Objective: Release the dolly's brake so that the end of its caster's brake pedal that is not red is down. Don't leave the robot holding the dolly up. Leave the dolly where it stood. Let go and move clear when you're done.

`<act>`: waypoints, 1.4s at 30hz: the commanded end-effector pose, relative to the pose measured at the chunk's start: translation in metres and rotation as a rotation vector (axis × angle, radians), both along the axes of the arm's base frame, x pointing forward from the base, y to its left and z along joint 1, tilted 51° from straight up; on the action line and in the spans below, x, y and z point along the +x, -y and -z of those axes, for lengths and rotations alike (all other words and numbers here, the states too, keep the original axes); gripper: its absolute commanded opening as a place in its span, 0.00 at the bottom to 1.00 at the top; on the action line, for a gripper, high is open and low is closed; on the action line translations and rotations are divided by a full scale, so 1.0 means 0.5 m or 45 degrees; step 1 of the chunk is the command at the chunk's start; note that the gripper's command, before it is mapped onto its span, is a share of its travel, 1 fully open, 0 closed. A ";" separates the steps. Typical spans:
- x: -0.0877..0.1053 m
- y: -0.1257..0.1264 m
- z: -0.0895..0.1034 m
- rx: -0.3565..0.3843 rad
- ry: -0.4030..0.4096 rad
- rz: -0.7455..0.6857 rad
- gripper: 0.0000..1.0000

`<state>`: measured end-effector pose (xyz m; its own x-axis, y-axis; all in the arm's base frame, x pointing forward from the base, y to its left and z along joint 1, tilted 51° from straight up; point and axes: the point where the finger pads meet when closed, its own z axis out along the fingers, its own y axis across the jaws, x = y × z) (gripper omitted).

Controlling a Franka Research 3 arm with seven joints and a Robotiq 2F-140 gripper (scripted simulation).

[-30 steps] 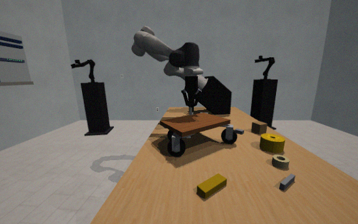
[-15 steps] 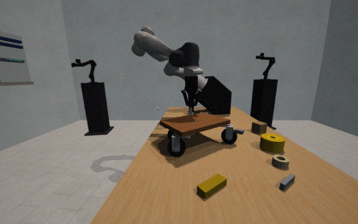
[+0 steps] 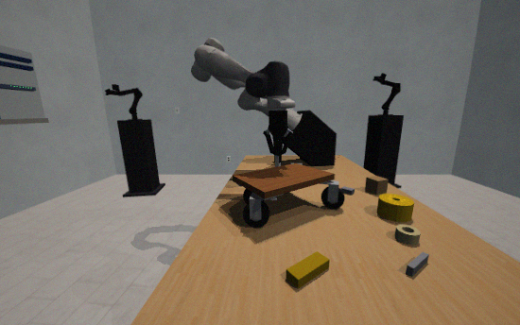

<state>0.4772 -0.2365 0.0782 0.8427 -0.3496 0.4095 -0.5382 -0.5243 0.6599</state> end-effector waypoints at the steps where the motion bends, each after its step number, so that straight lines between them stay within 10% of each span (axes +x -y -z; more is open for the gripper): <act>1: 0.002 0.002 0.001 0.001 0.005 0.001 0.00; 42: 0.003 -0.042 -0.035 0.001 0.005 0.001 0.00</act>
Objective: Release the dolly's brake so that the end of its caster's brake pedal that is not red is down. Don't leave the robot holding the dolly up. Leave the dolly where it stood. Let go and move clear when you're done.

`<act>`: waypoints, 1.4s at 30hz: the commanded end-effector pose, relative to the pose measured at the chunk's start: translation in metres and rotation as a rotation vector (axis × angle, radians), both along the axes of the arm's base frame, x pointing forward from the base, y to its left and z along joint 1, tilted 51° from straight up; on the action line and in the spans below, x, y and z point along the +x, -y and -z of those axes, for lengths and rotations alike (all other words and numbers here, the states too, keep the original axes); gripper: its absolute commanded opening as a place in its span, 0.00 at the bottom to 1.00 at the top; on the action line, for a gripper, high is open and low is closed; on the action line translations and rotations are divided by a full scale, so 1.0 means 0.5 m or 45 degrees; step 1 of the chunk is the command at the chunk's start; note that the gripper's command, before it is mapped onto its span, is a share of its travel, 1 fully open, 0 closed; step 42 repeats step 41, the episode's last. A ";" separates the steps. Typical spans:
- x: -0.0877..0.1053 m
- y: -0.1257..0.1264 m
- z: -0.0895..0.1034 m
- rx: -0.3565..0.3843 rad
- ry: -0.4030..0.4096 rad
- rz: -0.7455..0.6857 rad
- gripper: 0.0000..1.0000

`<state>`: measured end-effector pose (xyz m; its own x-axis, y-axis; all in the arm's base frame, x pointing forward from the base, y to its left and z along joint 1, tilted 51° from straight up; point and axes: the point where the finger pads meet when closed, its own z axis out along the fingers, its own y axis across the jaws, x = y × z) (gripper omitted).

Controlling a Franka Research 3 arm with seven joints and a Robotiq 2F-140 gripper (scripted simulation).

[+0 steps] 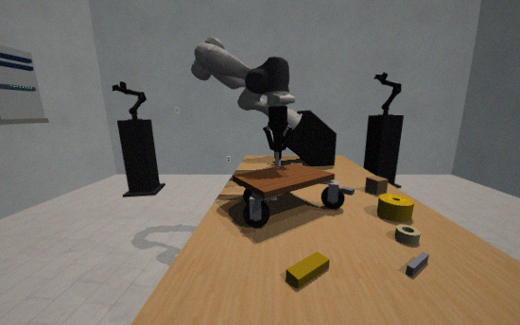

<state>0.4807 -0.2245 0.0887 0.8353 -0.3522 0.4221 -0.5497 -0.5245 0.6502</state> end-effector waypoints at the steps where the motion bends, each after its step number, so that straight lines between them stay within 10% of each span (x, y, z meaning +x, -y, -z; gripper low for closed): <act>1: -0.004 -0.025 -0.019 -0.002 -0.015 -0.001 0.00; 42: -0.003 -0.078 -0.062 -0.002 -0.015 -0.001 0.00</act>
